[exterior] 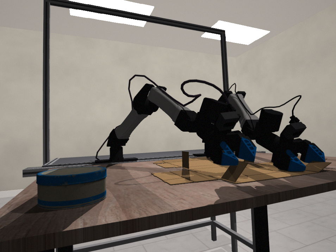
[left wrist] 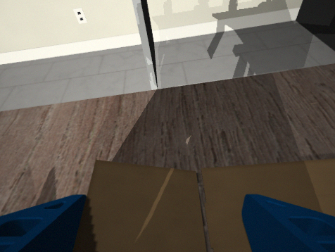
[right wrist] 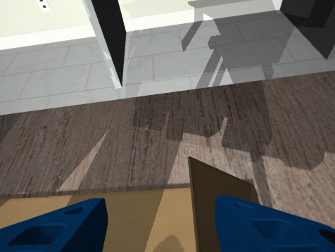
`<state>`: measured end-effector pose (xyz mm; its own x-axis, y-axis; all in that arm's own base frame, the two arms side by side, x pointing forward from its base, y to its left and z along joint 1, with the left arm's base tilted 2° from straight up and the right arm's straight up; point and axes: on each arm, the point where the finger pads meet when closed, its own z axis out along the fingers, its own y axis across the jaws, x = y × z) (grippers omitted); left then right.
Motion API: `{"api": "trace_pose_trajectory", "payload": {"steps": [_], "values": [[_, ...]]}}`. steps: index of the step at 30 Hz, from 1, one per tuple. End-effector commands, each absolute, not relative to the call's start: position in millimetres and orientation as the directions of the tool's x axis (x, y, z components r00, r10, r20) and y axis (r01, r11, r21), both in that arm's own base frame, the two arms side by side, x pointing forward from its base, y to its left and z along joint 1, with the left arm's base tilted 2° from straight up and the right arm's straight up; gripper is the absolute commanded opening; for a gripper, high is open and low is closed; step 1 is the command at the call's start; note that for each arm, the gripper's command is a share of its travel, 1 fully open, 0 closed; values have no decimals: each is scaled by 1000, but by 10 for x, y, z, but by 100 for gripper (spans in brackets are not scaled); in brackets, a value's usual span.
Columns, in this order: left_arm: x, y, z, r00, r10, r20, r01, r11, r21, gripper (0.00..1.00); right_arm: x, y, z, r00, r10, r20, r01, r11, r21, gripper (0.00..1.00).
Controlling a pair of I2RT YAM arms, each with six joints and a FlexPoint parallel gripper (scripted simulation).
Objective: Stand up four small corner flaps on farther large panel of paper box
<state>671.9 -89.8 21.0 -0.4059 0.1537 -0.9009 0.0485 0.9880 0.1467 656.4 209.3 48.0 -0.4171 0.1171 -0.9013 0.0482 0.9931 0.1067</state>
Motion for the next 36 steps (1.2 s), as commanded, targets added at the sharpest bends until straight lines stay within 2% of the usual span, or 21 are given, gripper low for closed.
{"api": "trace_pose_trajectory", "payload": {"steps": [1,14,16,21,25,29,36], "values": [[6712,-1016,-52,-437,178,-882,82,984,158,77,6545,1988,675,-416,117,-902,45,993,108,50],[6712,-1016,-52,-437,178,-882,82,984,158,77,6552,1771,821,-394,123,-911,41,992,116,50],[6712,-1016,-52,-437,178,-882,82,984,158,77,6526,1749,478,-439,107,-892,47,994,96,50],[6712,-1016,-52,-437,178,-882,82,984,158,77,6480,1818,381,-462,94,-882,36,996,87,50],[6712,-1016,-52,-437,178,-882,82,984,158,77,6548,1868,482,-444,99,-891,34,995,94,55],[6712,-1016,-52,-437,178,-882,82,984,158,77,6569,1780,847,-400,112,-910,40,994,105,61],[6712,-1016,-52,-437,178,-882,82,984,158,77,6537,1599,752,-407,87,-909,44,996,76,71]]}}
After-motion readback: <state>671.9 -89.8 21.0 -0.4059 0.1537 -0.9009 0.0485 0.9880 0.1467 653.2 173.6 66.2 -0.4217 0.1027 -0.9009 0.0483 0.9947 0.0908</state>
